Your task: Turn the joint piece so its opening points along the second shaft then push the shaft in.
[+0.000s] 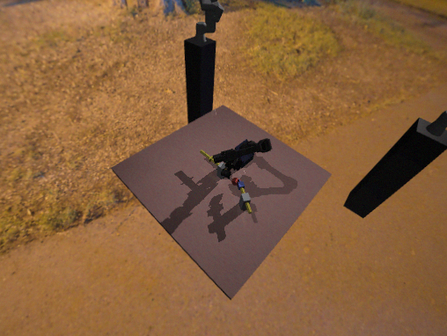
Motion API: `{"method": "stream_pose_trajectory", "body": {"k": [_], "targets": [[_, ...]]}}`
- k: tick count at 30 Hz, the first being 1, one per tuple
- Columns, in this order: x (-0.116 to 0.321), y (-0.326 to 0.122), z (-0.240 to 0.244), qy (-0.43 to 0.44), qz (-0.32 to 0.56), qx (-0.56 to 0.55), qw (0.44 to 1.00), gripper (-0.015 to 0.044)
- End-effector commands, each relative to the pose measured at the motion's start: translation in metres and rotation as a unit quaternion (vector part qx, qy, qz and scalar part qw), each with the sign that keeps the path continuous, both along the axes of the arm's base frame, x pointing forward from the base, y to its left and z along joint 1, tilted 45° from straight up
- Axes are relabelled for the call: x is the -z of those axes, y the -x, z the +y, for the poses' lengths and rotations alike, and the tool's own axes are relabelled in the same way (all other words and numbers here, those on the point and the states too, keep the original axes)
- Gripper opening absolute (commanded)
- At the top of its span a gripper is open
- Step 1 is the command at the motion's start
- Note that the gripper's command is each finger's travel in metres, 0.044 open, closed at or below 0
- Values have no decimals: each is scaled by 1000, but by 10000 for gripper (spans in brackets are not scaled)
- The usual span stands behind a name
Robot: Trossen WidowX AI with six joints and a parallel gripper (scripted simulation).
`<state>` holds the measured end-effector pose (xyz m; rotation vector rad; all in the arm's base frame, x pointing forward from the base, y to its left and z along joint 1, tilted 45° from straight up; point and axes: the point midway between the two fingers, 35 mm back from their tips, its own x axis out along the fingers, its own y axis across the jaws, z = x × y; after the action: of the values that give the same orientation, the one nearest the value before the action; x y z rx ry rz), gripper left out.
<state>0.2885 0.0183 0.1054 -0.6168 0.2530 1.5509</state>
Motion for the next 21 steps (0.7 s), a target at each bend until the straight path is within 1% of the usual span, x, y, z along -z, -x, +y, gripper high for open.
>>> {"method": "stream_pose_trajectory", "body": {"k": [1,14,21], "targets": [[8,-2,8,-2,-4,-2,1000,440],[53,-7,53,-4,-4,-2,1000,440],[49,-6,62,-5,-4,-2,1000,440]]}}
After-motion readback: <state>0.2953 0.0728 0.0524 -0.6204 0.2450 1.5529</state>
